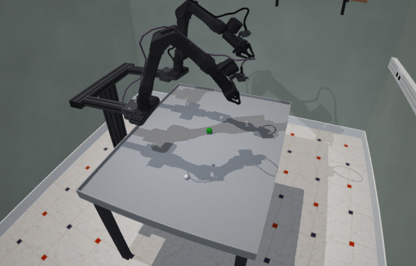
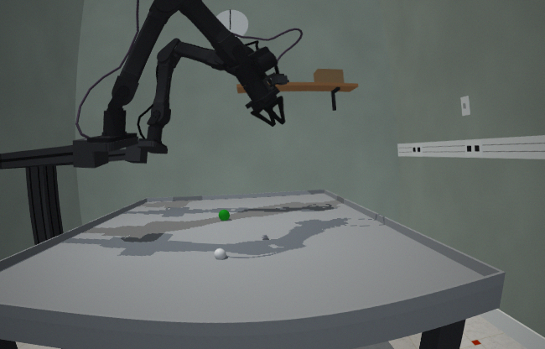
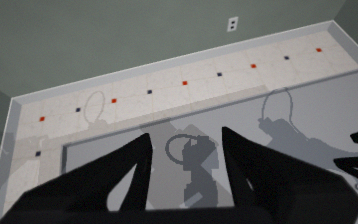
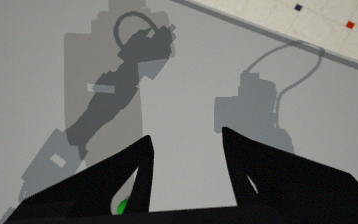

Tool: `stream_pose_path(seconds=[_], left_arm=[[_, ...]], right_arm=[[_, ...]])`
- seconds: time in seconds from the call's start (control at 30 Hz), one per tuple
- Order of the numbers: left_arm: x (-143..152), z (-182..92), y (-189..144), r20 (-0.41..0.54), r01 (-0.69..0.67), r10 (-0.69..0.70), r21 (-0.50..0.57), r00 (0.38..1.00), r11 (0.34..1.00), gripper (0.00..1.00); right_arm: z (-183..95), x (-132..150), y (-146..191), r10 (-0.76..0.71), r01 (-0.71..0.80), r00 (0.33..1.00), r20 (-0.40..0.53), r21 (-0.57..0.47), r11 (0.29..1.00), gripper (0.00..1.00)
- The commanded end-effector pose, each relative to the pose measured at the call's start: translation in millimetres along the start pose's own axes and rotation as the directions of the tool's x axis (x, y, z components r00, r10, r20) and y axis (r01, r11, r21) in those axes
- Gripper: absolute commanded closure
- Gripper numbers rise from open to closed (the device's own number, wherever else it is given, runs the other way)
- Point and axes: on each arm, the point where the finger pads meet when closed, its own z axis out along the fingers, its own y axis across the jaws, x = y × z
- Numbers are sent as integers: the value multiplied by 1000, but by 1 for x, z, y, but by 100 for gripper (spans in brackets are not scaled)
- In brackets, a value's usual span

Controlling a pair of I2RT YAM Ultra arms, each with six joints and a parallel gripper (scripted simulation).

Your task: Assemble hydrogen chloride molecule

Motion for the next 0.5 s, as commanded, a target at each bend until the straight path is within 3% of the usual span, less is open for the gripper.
stream_pose_path(seconds=[0.0, 0.23, 0.47], left_arm=[[8, 11, -15, -56, -42, 43, 20, 998, 999, 50], [28, 31, -31, -119, -70, 76, 46, 990, 996, 50], [72, 55, -58, -231, -122, 142, 98, 963, 988, 50]], right_arm=[[-26, -34, -15, 51, -53, 991, 121, 11, 999, 51], [-45, -34, -32, 93, -99, 984, 151, 27, 995, 51], [-87, -64, -66, 145, -168, 947, 287, 59, 984, 51]])
